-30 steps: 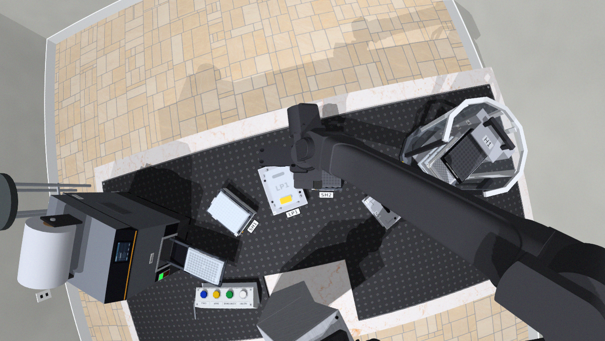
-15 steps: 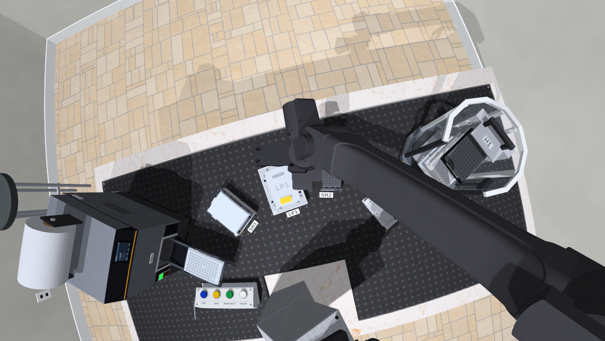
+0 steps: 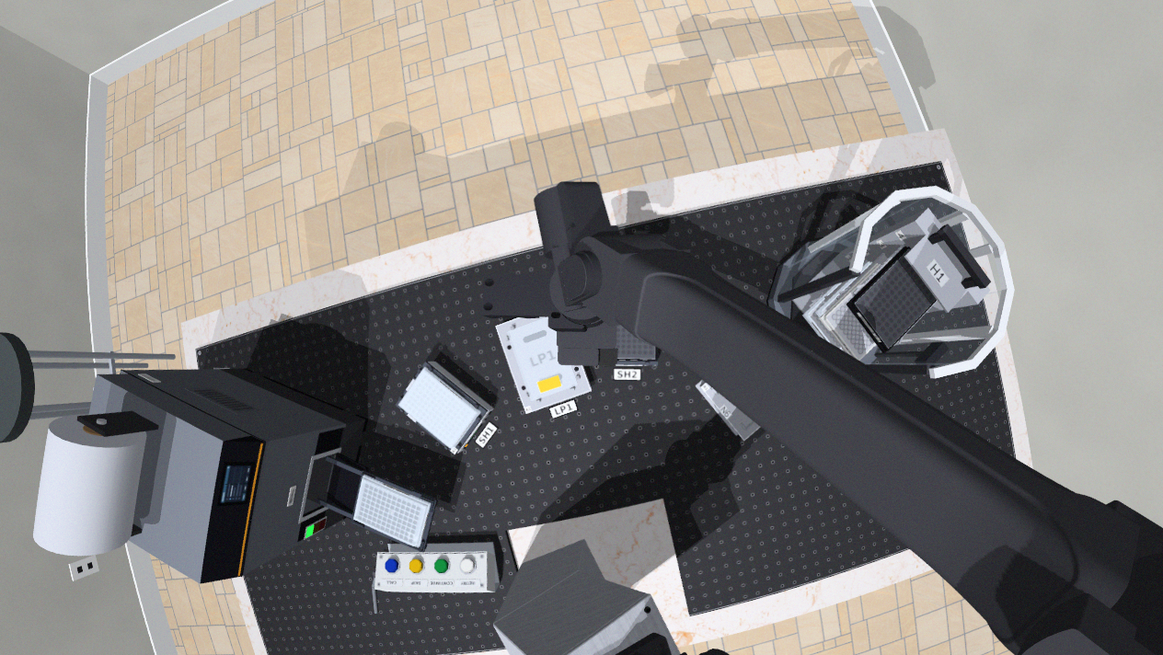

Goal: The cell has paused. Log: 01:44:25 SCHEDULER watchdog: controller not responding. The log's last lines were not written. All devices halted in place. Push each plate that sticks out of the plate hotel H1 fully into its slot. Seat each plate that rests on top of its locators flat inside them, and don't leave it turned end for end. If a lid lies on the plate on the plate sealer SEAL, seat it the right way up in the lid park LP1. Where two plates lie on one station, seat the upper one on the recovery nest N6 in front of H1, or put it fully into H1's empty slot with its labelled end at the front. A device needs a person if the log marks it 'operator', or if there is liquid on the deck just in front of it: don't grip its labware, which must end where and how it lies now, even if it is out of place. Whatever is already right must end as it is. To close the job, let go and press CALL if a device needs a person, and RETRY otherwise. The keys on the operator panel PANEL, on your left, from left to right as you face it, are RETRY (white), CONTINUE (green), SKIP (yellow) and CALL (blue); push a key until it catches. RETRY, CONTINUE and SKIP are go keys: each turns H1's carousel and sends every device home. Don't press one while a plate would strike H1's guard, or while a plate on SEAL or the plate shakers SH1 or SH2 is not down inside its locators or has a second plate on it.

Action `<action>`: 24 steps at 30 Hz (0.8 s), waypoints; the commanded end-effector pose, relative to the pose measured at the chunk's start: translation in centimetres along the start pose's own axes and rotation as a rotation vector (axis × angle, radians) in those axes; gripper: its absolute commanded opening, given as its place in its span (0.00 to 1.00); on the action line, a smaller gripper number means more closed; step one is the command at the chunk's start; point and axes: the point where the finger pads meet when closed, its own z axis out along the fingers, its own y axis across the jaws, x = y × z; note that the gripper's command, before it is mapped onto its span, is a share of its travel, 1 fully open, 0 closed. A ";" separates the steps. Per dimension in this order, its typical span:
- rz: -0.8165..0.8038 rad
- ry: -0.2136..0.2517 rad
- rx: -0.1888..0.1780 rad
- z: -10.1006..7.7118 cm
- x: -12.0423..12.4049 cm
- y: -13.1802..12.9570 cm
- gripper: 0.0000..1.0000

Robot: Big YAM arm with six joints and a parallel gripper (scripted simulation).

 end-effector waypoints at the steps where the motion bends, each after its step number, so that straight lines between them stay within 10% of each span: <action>1: 0.058 -0.002 0.015 -0.3 -1.8 -0.1 1.00; 24: 0.696 -0.013 0.020 -0.8 -7.8 1.4 1.00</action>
